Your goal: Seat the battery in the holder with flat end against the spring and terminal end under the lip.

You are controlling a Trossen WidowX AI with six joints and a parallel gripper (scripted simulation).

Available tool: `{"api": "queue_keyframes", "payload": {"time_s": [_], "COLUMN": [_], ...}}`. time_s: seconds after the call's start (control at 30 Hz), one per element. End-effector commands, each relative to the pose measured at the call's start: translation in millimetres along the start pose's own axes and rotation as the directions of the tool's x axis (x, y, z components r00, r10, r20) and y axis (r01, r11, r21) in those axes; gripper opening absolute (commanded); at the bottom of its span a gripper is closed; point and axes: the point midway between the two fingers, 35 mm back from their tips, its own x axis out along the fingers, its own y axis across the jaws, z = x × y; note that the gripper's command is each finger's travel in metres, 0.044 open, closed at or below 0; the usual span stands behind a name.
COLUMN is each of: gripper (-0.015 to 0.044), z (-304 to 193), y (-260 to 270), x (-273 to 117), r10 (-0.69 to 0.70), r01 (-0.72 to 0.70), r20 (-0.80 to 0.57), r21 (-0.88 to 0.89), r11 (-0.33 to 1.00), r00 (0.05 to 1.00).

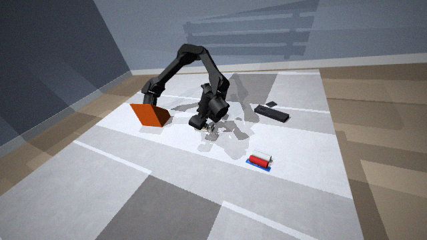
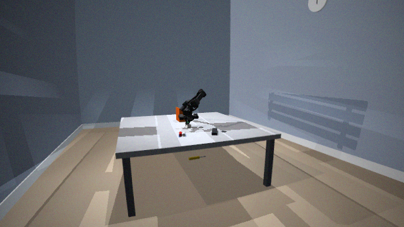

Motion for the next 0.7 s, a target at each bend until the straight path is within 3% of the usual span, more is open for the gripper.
{"api": "queue_keyframes", "payload": {"time_s": [0.0,0.67], "gripper": [0.0081,0.0081], "z": [0.6,8.9], "y": [-0.4,-0.2], "x": [3.0,1.9], "r10": [-0.002,0.0], "r01": [0.002,0.0], "r20": [-0.033,-0.054], "r21": [-0.002,-0.004], "r11": [1.0,1.0], "r00": [0.999,0.999]}}
